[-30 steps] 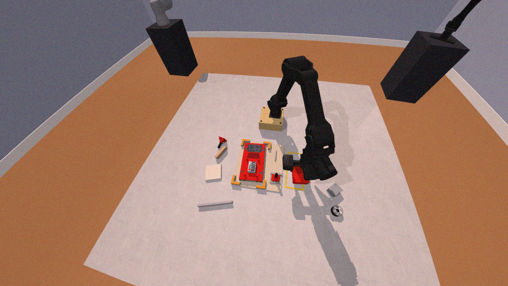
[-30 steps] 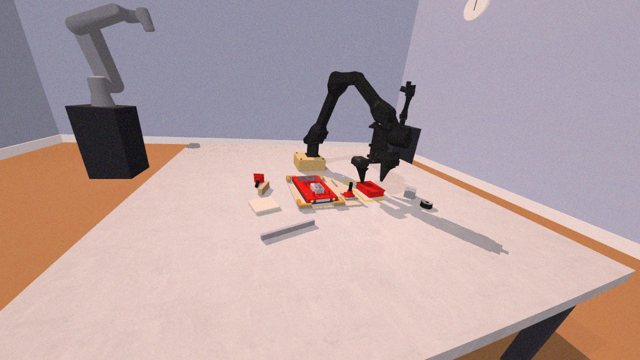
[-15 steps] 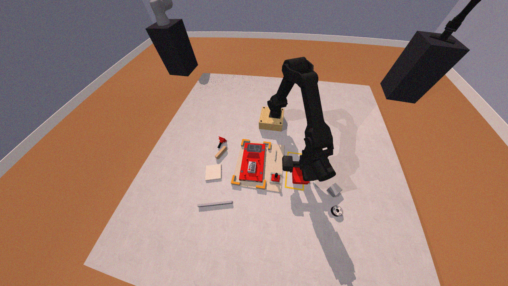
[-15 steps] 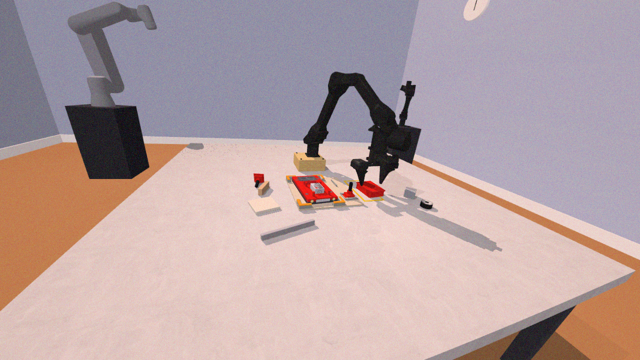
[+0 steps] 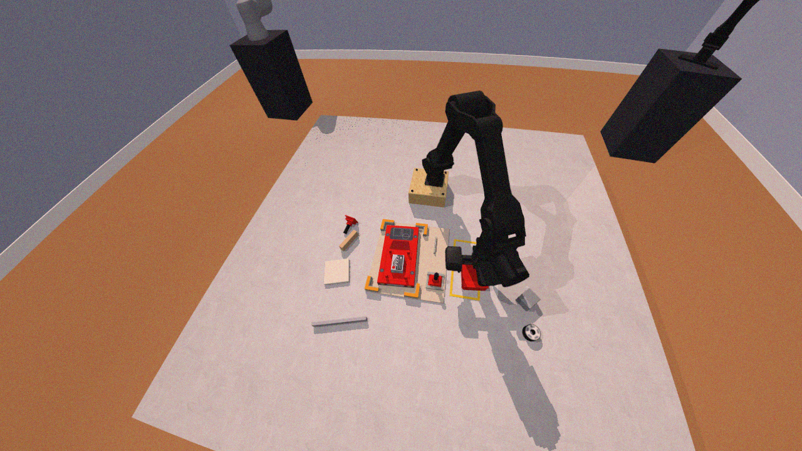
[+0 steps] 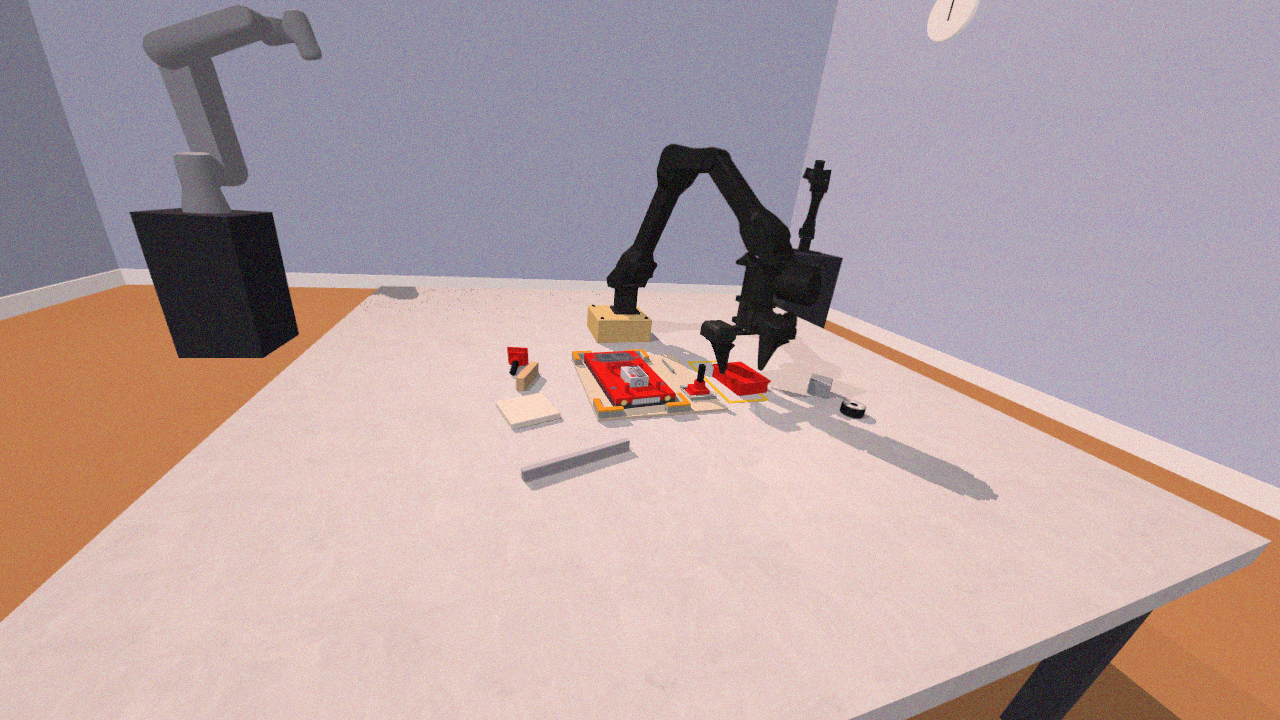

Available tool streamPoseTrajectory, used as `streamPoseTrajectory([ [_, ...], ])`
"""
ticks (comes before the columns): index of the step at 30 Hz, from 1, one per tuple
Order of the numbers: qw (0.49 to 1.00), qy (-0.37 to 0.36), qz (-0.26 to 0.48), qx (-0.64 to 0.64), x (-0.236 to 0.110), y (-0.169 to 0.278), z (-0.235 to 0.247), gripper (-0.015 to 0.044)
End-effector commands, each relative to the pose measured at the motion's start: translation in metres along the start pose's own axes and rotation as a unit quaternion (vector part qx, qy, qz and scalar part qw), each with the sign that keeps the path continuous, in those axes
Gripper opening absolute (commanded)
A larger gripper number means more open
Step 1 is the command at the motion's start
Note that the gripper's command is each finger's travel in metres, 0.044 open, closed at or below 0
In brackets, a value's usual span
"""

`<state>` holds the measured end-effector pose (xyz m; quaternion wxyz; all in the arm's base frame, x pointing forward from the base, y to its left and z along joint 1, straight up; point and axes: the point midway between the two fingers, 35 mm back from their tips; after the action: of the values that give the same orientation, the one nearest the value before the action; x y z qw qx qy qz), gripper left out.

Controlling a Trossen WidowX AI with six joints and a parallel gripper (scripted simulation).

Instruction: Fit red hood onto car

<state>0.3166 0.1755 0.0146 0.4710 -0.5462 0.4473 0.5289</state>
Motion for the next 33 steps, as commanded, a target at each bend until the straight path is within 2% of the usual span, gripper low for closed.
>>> streamPoseTrajectory([
  [1,1.000,-0.002,0.005,0.002,0.004,0.002,0.000,0.0440],
  [33,1.000,-0.002,0.005,0.002,0.019,0.002,0.000,0.0440],
])
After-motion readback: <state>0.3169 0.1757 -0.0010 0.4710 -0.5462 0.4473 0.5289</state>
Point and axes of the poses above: the point midway between the two fingers, 35 mm back from their tips, its own x axis out along the fingers, its own z axis across the jaws, y = z × x, and after that the axes turned 1 degree about x, right-handed
